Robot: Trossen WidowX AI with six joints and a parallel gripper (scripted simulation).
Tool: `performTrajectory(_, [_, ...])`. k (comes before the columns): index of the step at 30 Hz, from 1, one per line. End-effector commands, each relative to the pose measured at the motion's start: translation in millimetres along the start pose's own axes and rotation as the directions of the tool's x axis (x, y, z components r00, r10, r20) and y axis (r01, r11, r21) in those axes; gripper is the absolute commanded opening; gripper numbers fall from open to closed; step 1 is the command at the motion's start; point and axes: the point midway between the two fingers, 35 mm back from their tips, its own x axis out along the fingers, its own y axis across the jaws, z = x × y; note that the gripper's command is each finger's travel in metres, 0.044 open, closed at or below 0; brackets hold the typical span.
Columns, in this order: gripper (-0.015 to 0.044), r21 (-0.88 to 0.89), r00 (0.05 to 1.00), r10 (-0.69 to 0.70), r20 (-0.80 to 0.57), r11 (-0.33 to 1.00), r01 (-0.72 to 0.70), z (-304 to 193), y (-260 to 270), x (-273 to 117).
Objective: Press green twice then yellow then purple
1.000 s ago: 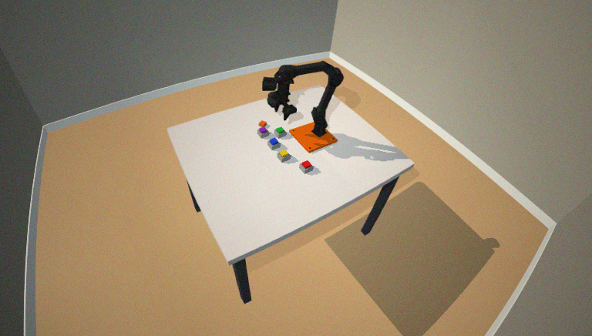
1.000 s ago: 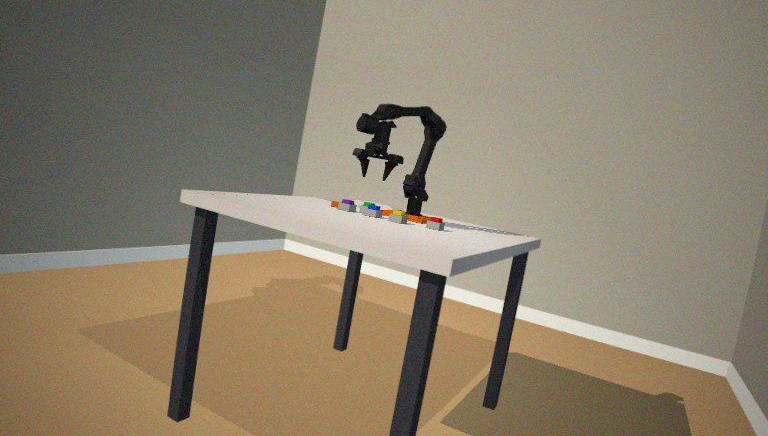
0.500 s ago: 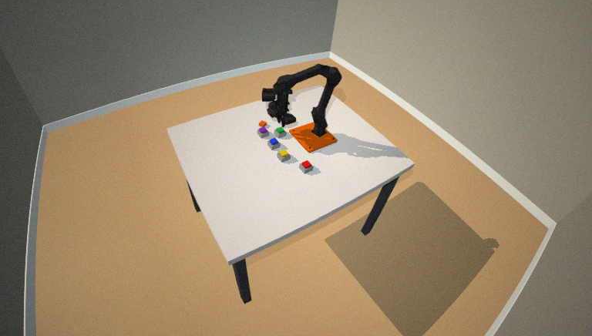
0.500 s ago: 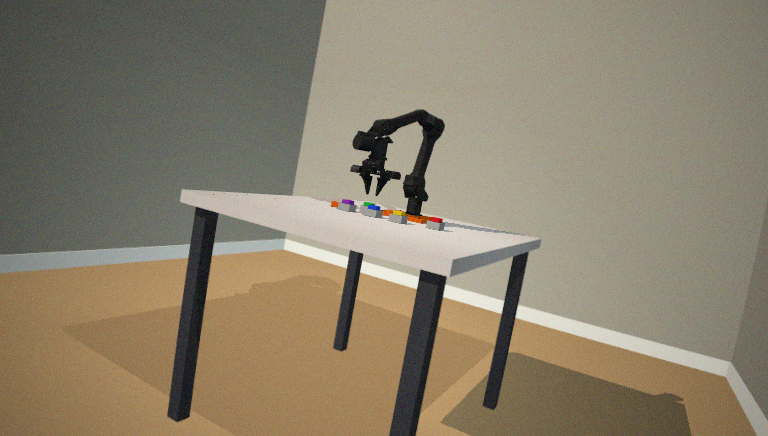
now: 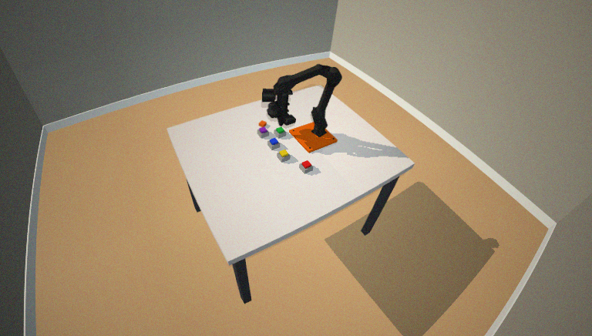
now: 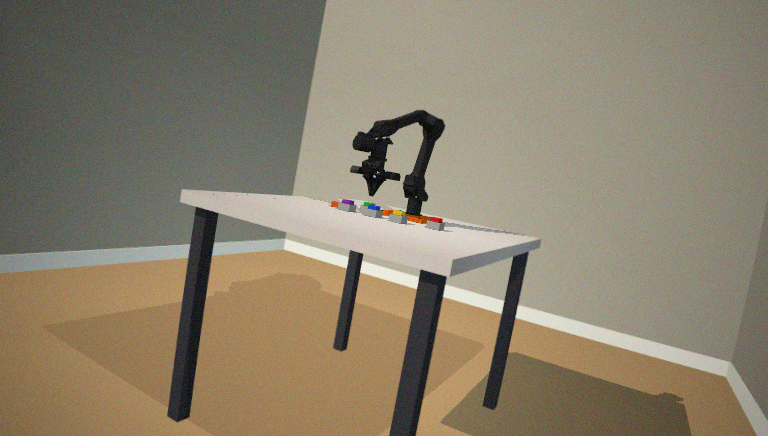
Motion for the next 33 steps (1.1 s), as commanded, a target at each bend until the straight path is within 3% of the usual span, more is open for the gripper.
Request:
performTrajectory(1, [0.002,0.007,1.0,-0.005,-0.001,1.0,0.005,0,-1,2])
performTrajectory(33, [0.002,0.007,1.0,-0.005,-0.002,1.0,0.005,0,-1,33])
